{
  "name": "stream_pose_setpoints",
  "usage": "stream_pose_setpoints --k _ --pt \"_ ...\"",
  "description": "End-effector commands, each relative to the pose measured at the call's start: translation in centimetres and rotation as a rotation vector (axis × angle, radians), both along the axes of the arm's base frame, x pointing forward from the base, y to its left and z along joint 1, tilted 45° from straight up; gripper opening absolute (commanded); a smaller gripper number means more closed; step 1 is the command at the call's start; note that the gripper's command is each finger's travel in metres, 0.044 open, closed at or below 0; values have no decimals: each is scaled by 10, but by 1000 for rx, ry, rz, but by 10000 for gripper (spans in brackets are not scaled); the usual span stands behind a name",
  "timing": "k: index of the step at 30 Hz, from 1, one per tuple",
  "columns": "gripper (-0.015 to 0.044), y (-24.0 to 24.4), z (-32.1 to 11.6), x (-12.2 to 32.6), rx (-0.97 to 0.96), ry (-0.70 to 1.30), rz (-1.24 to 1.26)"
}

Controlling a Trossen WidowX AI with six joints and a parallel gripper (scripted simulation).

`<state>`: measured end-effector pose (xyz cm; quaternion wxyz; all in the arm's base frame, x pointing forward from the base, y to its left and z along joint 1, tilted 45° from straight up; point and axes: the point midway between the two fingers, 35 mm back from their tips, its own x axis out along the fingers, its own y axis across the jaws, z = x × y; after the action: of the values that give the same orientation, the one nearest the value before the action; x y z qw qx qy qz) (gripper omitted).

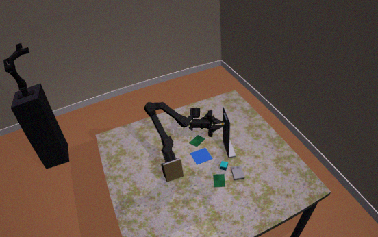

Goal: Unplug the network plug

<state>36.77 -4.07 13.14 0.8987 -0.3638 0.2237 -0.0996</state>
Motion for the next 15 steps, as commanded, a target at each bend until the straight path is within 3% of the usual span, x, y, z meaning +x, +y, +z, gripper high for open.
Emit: stream_pose_setpoints --k 1,15 --pt "129 0 1 2 -3 -4 5" --pt "36 0 1 2 -3 -4 5"
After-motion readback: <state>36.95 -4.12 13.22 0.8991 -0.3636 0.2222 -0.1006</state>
